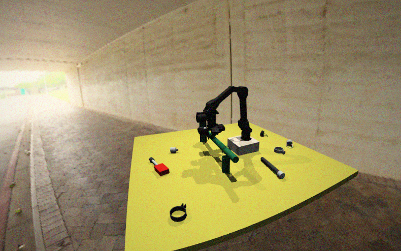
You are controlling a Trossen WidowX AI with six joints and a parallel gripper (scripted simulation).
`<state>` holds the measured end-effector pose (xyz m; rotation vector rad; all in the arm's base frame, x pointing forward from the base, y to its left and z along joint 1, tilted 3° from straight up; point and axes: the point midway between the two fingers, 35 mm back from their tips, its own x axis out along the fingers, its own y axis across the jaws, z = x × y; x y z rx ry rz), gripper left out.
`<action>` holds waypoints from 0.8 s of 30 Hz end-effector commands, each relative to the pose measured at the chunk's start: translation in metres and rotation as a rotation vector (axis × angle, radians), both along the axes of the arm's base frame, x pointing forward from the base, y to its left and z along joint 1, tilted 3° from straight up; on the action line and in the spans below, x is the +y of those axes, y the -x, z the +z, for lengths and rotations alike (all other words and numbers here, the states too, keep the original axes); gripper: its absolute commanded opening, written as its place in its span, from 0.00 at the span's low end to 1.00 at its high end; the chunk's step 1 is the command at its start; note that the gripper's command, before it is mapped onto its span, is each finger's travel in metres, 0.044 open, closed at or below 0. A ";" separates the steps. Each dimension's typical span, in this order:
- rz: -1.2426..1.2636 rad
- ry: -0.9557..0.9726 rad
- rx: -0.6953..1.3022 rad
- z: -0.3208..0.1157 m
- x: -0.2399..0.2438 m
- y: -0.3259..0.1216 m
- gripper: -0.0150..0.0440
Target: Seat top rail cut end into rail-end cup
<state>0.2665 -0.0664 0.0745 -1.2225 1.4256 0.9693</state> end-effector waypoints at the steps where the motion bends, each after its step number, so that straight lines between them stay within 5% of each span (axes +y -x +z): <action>1: 0.001 0.012 -0.002 0.004 -0.002 0.000 0.25; 24: 0.002 0.014 -0.002 0.007 -0.004 0.000 0.25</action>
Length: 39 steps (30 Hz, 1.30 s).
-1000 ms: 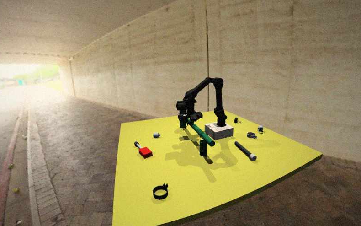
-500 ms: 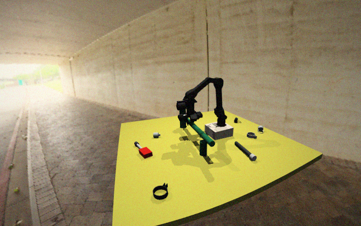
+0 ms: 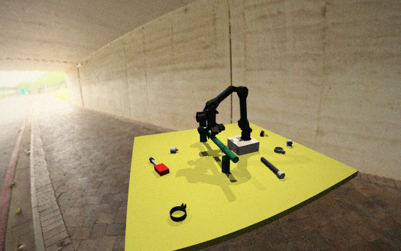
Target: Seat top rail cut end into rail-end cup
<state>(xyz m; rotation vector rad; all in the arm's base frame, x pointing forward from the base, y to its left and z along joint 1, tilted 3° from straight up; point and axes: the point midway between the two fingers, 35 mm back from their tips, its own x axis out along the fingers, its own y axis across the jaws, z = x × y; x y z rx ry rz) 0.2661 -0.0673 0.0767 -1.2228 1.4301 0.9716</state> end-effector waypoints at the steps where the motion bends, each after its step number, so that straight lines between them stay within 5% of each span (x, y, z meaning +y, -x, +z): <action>1: 0.001 0.012 -0.006 0.005 -0.003 0.000 0.25; 39: 0.000 0.001 0.001 0.001 -0.012 0.003 0.25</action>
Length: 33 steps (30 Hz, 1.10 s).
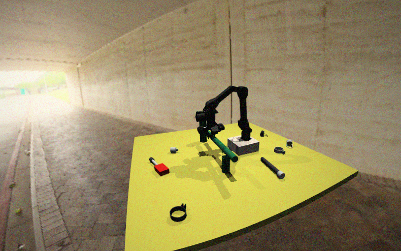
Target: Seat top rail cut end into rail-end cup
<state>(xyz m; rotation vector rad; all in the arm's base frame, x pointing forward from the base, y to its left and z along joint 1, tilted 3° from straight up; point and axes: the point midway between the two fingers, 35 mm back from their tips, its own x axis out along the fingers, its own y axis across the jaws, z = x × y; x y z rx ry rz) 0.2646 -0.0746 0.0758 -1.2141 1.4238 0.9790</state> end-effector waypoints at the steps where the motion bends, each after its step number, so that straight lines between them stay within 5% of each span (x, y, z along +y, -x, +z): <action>1: 0.000 0.012 0.000 0.001 -0.005 0.001 0.25; 33: 0.000 0.013 0.000 0.002 -0.018 0.004 0.25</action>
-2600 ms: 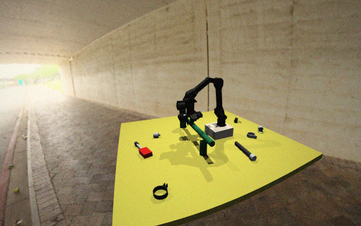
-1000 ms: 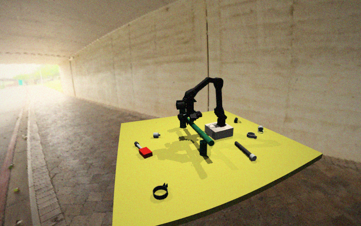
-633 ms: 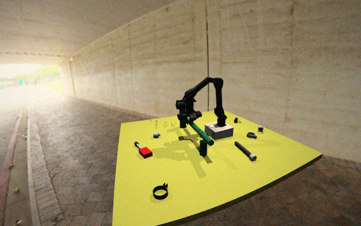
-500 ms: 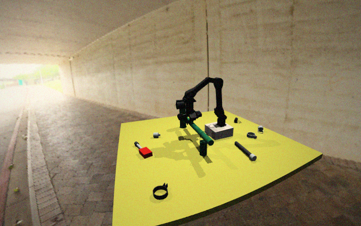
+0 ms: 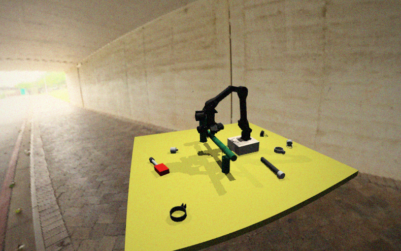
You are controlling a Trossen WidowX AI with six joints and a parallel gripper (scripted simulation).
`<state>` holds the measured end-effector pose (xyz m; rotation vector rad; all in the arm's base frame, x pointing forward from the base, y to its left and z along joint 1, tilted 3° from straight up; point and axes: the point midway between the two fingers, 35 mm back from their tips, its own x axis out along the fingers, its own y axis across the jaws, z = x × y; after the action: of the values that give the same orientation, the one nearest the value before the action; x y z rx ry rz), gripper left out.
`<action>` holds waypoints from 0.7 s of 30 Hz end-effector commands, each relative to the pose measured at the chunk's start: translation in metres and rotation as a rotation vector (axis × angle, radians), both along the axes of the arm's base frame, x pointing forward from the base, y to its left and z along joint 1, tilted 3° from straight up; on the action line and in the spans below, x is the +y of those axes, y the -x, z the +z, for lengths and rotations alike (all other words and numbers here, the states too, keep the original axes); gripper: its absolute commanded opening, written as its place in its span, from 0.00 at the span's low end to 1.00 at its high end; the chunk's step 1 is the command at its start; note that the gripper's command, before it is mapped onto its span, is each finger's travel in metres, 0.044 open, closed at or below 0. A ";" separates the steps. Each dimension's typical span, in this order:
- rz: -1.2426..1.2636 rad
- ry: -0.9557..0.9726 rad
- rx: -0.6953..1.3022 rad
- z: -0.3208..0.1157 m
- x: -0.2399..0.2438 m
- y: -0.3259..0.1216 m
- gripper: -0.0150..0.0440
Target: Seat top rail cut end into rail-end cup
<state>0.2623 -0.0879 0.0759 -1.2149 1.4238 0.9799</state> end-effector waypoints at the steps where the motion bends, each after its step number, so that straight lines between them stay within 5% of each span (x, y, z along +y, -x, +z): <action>1: -0.001 0.013 -0.001 0.002 -0.005 0.001 0.25; 21: -0.001 0.014 0.000 0.002 -0.013 0.002 0.25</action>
<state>0.2606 -0.0965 0.0760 -1.2154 1.4244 0.9798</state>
